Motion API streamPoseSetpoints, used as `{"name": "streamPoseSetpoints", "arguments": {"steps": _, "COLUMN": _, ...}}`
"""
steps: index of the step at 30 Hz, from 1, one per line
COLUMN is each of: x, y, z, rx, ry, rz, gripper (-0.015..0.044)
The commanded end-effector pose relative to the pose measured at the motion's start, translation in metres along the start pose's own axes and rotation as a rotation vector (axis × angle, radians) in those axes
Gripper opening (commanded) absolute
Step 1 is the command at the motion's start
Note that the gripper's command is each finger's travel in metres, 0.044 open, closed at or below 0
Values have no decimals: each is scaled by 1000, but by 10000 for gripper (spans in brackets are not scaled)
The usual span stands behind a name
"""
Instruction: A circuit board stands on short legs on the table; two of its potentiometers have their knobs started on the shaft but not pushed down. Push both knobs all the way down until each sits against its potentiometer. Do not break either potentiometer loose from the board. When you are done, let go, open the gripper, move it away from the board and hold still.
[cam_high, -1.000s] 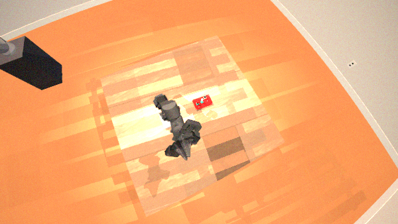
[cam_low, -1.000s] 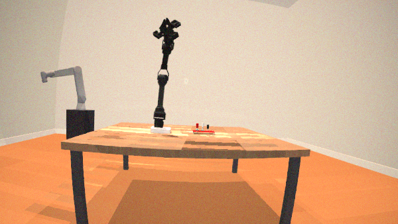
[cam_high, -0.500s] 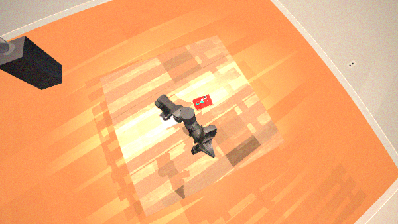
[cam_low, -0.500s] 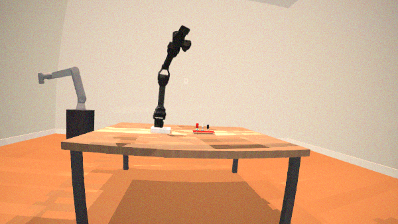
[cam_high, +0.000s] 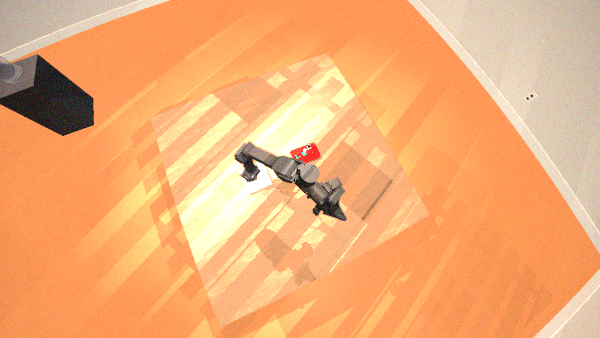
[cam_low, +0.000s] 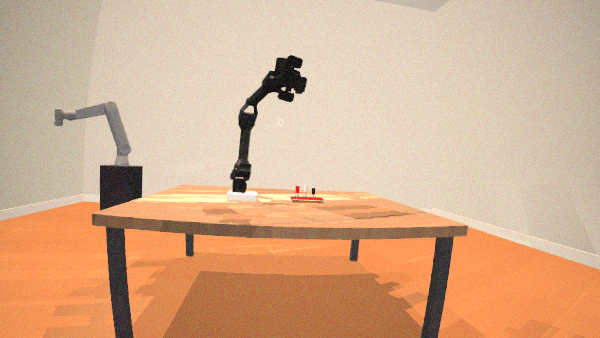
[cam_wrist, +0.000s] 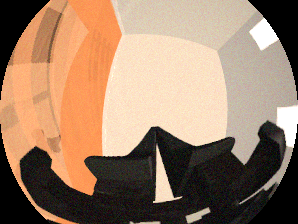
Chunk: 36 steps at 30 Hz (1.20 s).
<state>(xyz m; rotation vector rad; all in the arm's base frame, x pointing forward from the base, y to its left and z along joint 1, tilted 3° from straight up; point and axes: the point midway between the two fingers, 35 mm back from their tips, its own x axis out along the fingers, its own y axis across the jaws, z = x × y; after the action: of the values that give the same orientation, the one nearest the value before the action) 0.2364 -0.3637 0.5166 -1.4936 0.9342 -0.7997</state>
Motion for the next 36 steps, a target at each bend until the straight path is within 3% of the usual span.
{"name": "streamPoseSetpoints", "arguments": {"steps": 1, "x": 3, "y": 24, "z": 29, "rx": 72, "ry": -71, "rz": 78, "gripper": 0}}
{"name": "streamPoseSetpoints", "arguments": {"steps": 10, "x": -7, "y": 78, "z": 102, "rx": 244, "ry": -215, "rz": 288, "gripper": 0}}
{"name": "streamPoseSetpoints", "arguments": {"steps": 19, "x": -39, "y": 136, "z": 172, "rx": 389, "ry": -310, "rz": 541, "gripper": 0}}
{"name": "streamPoseSetpoints", "arguments": {"steps": 36, "x": -156, "y": 249, "z": 268, "rx": 535, "ry": -281, "rz": 1091, "gripper": 0}}
